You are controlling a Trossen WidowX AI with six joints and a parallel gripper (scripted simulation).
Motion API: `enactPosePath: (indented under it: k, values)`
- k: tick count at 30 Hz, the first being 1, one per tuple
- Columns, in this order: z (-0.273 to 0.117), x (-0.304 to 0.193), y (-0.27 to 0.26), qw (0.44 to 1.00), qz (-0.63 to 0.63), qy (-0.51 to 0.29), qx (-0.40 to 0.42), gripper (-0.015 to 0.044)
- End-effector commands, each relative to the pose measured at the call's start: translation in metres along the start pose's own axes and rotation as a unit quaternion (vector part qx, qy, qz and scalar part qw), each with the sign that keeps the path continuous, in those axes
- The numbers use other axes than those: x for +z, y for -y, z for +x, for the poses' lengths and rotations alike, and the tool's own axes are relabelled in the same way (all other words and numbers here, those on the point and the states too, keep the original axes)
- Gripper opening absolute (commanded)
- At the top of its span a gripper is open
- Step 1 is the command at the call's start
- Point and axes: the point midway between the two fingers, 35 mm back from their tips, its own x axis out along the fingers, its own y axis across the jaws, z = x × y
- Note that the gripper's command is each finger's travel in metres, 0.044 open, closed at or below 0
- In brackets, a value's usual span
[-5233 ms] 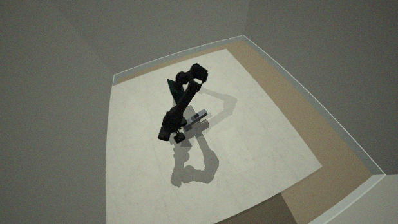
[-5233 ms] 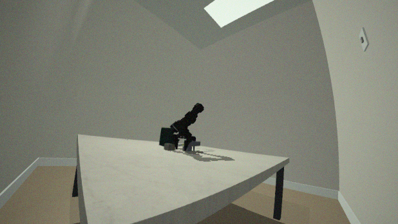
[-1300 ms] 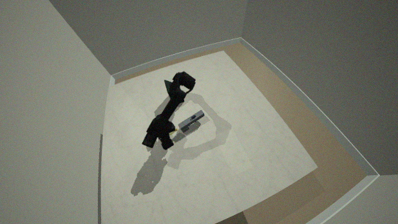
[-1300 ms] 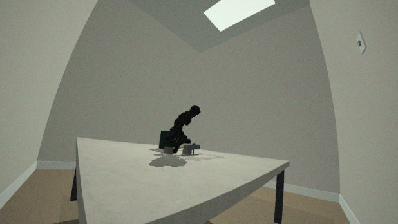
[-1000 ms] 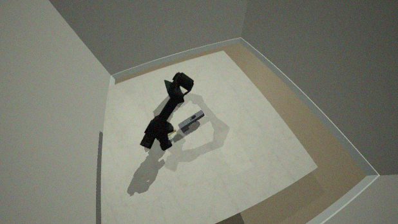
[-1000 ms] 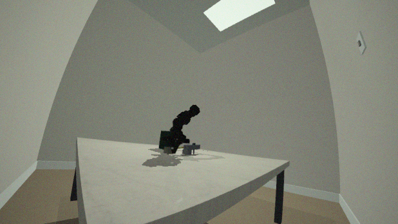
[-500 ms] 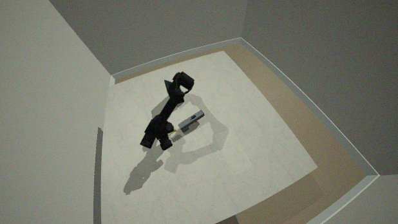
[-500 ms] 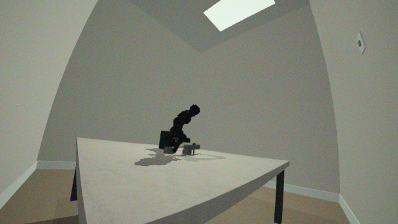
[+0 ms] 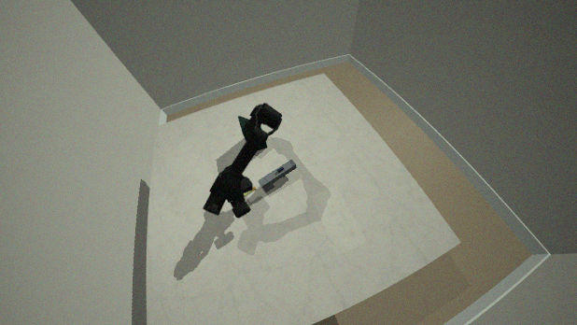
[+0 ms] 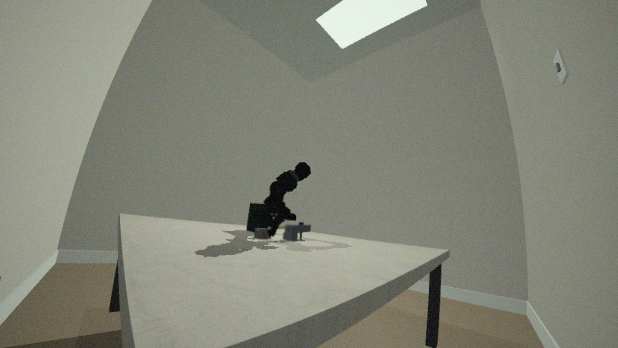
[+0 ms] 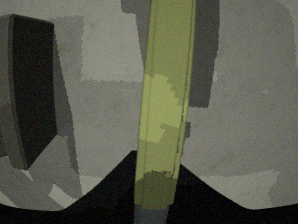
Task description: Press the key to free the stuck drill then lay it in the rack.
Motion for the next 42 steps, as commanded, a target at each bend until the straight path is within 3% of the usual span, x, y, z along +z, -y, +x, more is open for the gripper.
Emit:
enactPosePath:
  k: [1,42]
  values:
    - [-0.003,0.0,0.0,1.0,0.0,-0.002,0.0,0.0]
    - [-0.015,0.004,0.001,1.0,0.0,-0.002,0.0,0.0]
